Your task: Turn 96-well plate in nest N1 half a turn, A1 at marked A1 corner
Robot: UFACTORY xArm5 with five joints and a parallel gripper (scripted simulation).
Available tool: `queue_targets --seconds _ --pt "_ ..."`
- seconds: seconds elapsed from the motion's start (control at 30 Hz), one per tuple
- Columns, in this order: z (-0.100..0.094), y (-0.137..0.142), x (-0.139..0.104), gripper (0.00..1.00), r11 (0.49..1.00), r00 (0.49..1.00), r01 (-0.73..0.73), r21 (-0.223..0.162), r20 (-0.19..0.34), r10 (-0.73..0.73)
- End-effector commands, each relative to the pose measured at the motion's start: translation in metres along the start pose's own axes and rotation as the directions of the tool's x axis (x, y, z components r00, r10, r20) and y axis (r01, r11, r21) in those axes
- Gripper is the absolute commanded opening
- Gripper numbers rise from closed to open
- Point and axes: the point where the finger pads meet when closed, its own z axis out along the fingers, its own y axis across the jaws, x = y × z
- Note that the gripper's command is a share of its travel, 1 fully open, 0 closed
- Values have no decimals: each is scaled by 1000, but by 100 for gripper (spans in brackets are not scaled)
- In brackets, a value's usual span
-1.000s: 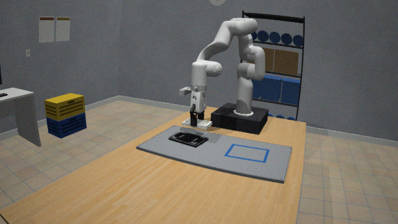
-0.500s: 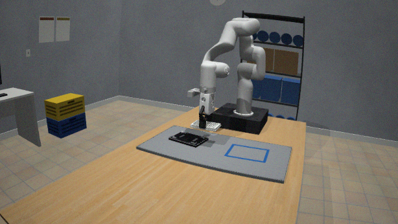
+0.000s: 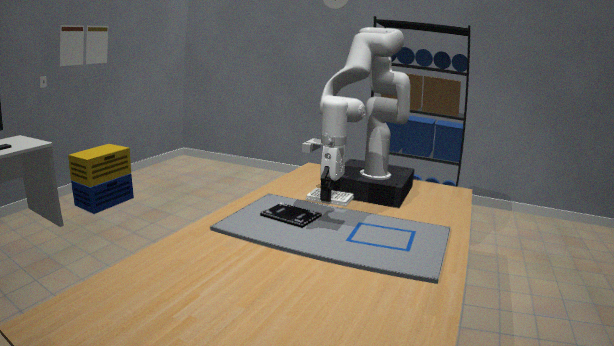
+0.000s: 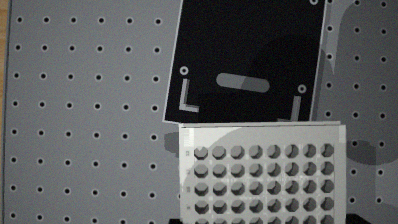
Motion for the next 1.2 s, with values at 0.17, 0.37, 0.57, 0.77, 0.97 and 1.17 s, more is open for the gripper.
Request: queue_targets --seconds 0.17,0.37,0.57,0.77,0.97,1.17 --pt "0 -3 -23 0 1000 1000 -1 3 -2 1" --pt "1 -5 -43 0 1000 1000 -1 4 -1 1" --pt "1 -7 -63 0 1000 1000 -1 4 -1 1" --pt "2 -8 -76 0 1000 1000 -1 4 -1 1" --pt "3 -9 -96 0 1000 1000 -1 4 -1 1" --pt "3 -11 -113 0 1000 1000 -1 4 -1 1"
